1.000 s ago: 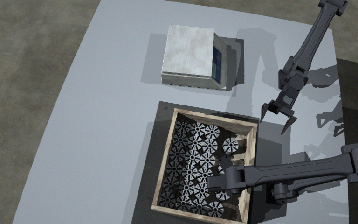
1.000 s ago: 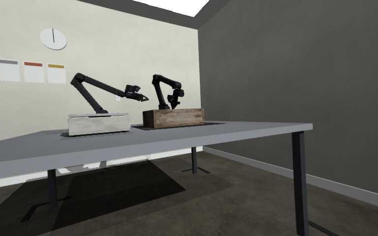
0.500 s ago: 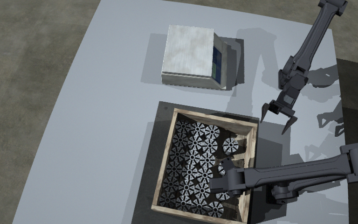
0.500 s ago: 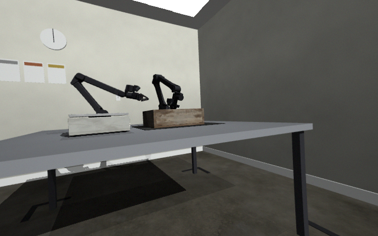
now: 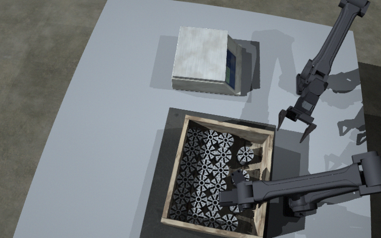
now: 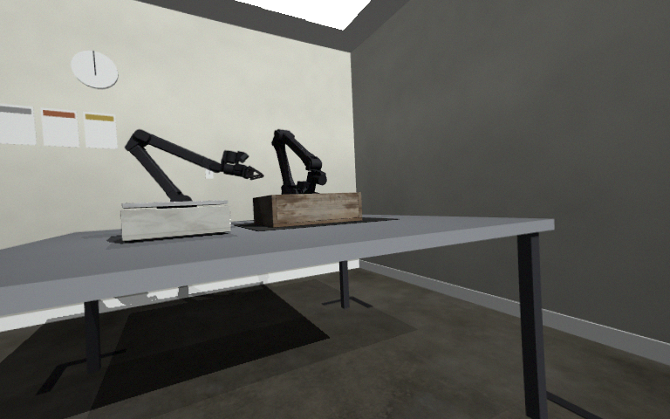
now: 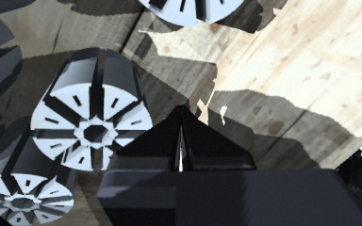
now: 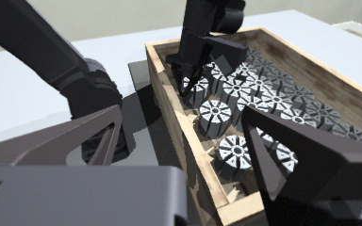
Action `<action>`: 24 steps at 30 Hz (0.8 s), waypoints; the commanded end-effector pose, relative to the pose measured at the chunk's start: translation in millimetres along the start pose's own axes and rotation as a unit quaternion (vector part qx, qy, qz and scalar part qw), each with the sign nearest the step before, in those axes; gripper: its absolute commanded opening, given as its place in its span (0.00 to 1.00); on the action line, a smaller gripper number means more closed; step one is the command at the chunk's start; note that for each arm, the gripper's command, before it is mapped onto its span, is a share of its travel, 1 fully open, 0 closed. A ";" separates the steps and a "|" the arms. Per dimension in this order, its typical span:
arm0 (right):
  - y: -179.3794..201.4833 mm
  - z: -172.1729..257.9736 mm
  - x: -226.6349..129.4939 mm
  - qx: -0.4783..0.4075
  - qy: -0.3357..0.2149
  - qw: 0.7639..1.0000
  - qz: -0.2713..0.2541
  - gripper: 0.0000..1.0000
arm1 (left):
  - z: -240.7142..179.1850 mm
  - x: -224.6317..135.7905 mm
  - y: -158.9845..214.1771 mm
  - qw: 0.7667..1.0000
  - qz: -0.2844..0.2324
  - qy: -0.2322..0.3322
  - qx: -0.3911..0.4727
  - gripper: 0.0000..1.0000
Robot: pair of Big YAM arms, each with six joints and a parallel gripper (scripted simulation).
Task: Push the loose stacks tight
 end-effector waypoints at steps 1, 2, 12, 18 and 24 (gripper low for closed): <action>-18.7 -4.0 1.2 -0.001 0.006 1.000 -0.022 1.00 | 9.5 7.8 -0.8 1.000 -0.003 -0.002 0.003 0.00; -18.7 -4.0 1.2 -0.001 0.006 1.000 -0.022 1.00 | 9.5 7.8 -0.8 1.000 -0.003 -0.002 0.003 0.00; -18.7 -4.0 1.2 -0.001 0.006 1.000 -0.022 1.00 | 15.2 16.0 -2.4 1.000 -0.004 -0.003 0.003 0.00; -18.7 -4.0 1.2 -0.001 0.006 1.000 -0.022 1.00 | 18.2 11.7 -4.6 1.000 -0.007 -0.009 0.004 0.00; -18.7 -4.0 1.2 -0.001 0.006 1.000 -0.022 1.00 | 10.8 30.3 -4.3 1.000 -0.002 0.000 0.015 0.00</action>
Point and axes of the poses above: on each arm, the point where the finger pads meet when closed, its own x axis out along the fingers, its own z axis across the jaws, y = z × x, the point moved 5 cm from there along -x, back along the fingers, and after that the axes turned 10 degrees about -x, right-handed, at the moved point
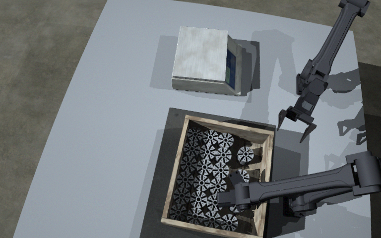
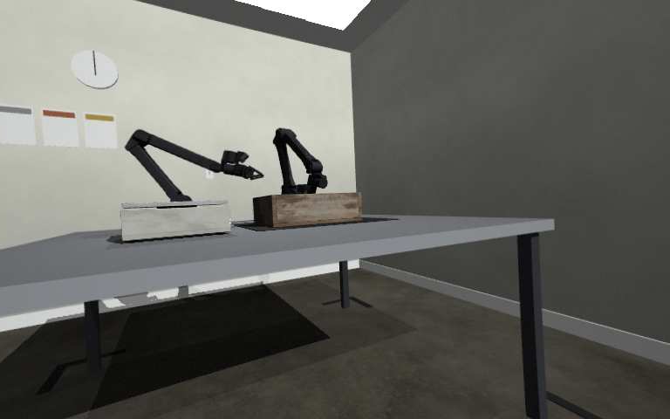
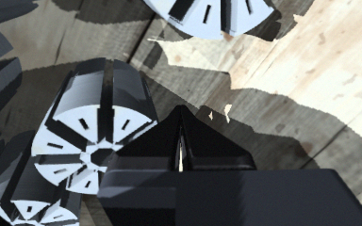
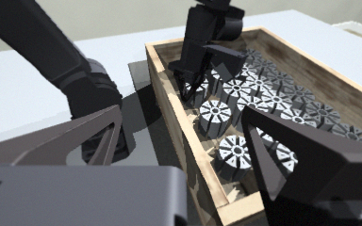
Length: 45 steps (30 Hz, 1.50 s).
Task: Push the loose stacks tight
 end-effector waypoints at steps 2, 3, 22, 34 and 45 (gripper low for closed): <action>-18.7 -4.0 1.2 -0.001 0.006 1.000 -0.022 1.00 | 1.7 14.5 0.1 1.000 0.001 0.000 0.012 0.00; -18.7 -4.0 1.2 -0.001 0.006 1.000 -0.022 1.00 | 2.4 14.3 1.0 1.000 0.000 0.000 0.009 0.00; -18.7 -4.0 1.2 -0.001 0.006 1.000 -0.022 1.00 | 27.8 -8.6 -7.1 1.000 -0.008 -0.015 0.004 0.00; -18.7 -4.0 1.2 -0.001 0.006 1.000 -0.022 1.00 | 39.5 -16.1 -8.8 1.000 -0.007 -0.014 0.002 0.00; -18.7 -4.0 1.2 -0.001 0.006 1.000 -0.022 1.00 | 52.2 -24.0 -10.9 1.000 -0.007 -0.015 0.001 0.00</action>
Point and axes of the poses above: on each arm, the point where the finger pads meet when closed, its own x axis out along the fingers, its own z axis across the jaws, y = z × x, the point moved 5 cm from there along -x, back along the fingers, and after that the axes turned 10 degrees about -x, right-handed, at the moved point
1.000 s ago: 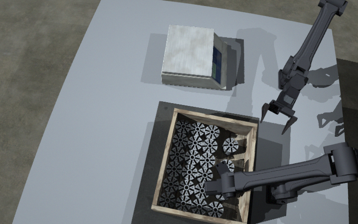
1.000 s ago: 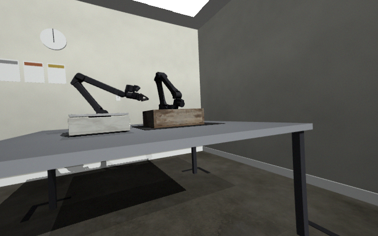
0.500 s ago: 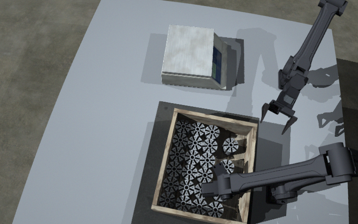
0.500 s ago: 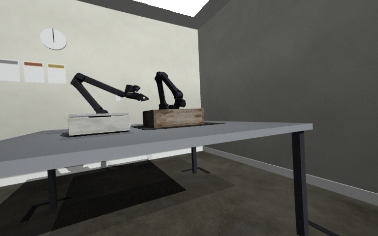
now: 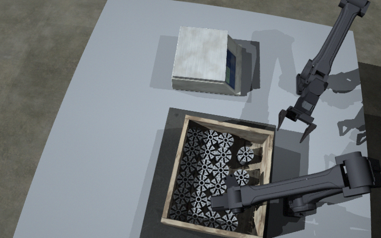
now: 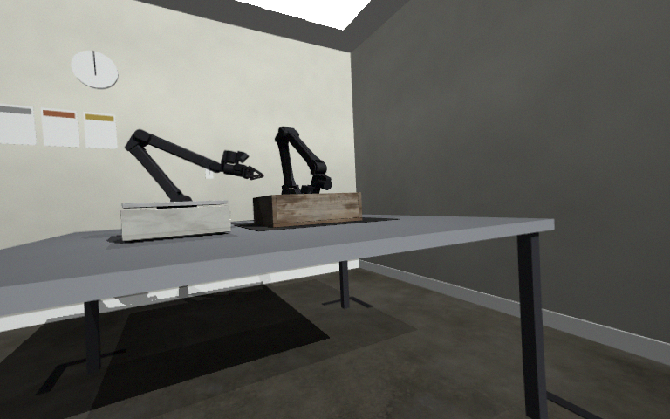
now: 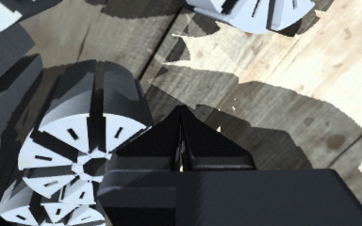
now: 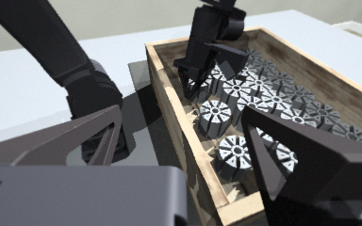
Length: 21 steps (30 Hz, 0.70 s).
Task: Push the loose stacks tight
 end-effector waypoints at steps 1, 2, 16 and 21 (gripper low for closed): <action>-18.7 -4.0 1.2 -0.001 0.006 1.000 -0.022 1.00 | 30.8 -24.7 -9.0 0.999 -0.016 -0.030 0.000 0.00; -18.7 -4.0 1.2 -0.001 0.006 1.000 -0.022 1.00 | 30.8 -24.7 -9.0 0.999 -0.016 -0.030 0.000 0.00; -18.7 -4.0 1.2 -0.001 0.006 1.000 -0.022 1.00 | 46.2 -35.2 -11.2 0.999 -0.015 -0.030 -0.002 0.00; -18.7 -4.0 1.2 -0.001 0.006 1.000 -0.022 1.00 | 49.5 -37.4 -11.7 0.999 -0.015 -0.030 -0.003 0.00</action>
Point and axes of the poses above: on each arm, the point where the finger pads meet when closed, its own x axis out along the fingers, its own z axis across the jaws, y = z × x, the point moved 5 cm from there along -x, back along the fingers, and after that the axes turned 10 degrees about -x, right-handed, at the moved point
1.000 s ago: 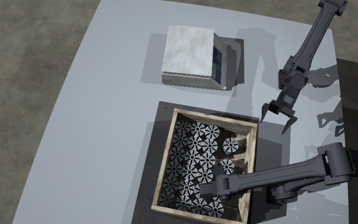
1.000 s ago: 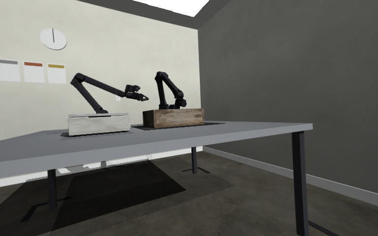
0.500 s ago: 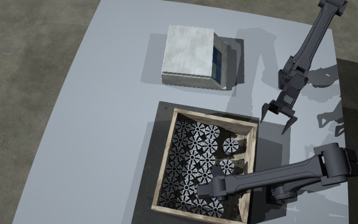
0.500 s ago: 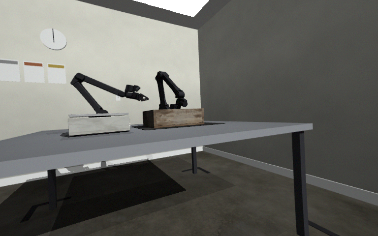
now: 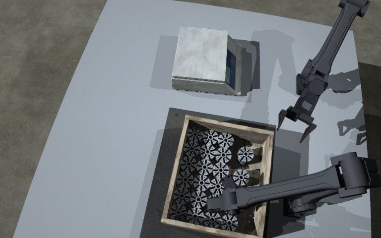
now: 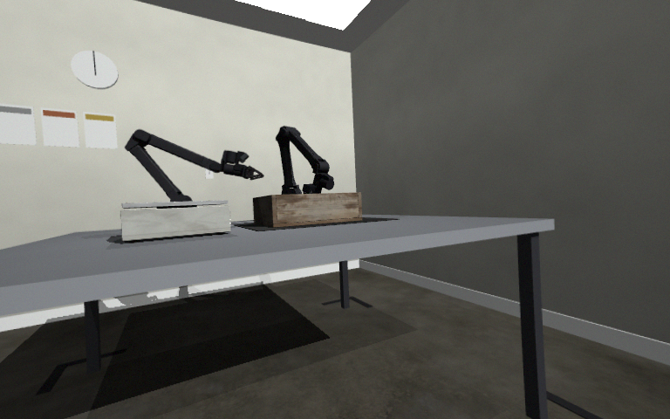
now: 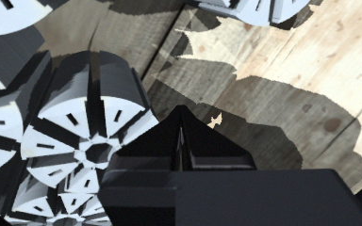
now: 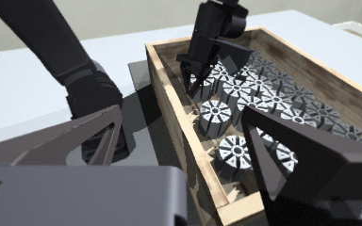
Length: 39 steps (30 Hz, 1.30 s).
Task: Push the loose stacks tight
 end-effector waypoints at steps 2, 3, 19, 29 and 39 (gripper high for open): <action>-18.7 -4.0 1.2 -0.001 0.006 1.000 -0.022 1.00 | 26.6 -22.3 -8.8 0.998 -0.022 -0.050 -0.007 0.00; -18.7 -4.0 1.2 -0.001 0.006 1.000 -0.022 1.00 | 18.2 -20.8 -7.2 0.998 -0.026 -0.055 -0.010 0.00; -18.7 -4.0 1.2 -0.001 0.006 1.000 -0.022 1.00 | -22.9 -27.8 -2.4 0.994 -0.048 -0.097 -0.014 0.00; -18.7 -4.0 1.2 -0.001 0.006 1.000 -0.022 1.00 | -29.1 -86.9 5.6 0.992 -0.053 -0.110 -0.013 0.00; -18.7 -4.0 1.2 -0.001 0.006 1.000 -0.022 1.00 | -16.6 -86.5 11.9 0.990 -0.102 -0.087 0.032 0.60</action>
Point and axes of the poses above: on each arm, the point where the finger pads meet when closed, its own x axis out along the fingers, its own z axis across the jaws, y = z × x, the point moved 5 cm from there along -x, back along the fingers, and after that the axes turned 10 degrees about -x, right-handed, at the moved point
